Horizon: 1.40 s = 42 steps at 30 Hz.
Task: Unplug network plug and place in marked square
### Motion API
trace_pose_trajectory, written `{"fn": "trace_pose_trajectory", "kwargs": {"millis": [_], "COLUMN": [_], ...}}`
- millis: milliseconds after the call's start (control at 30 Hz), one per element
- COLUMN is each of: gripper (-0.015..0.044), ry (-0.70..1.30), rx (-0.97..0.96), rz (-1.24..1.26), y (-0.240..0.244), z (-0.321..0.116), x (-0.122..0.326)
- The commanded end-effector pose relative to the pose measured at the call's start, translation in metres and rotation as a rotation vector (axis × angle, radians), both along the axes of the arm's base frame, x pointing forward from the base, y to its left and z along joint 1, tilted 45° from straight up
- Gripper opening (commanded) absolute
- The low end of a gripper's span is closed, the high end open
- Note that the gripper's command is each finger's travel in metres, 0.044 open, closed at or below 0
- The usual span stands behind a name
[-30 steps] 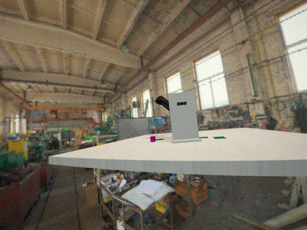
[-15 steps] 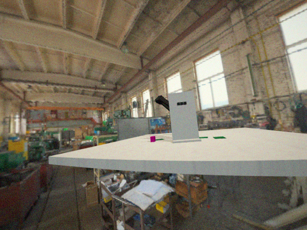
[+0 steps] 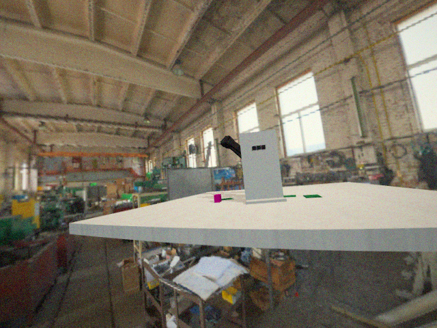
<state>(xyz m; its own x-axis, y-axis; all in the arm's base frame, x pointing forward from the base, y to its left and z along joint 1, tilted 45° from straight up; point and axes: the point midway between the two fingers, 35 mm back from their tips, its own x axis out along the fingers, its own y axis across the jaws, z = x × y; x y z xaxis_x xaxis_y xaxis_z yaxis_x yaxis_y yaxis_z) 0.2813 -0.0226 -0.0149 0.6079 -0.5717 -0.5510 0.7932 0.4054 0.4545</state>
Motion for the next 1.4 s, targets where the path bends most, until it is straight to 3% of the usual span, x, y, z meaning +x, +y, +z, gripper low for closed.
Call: {"fn": "trace_pose_trajectory", "kwargs": {"millis": [0,1367], "gripper": [0.0,0.0], "ry": [0.013,0.01], "rx": [-0.002,-0.009], "rz": [0.004,0.006], "y": [-0.003,-0.029], "z": [-0.006,-0.026], "x": [-0.001,-0.002]}}
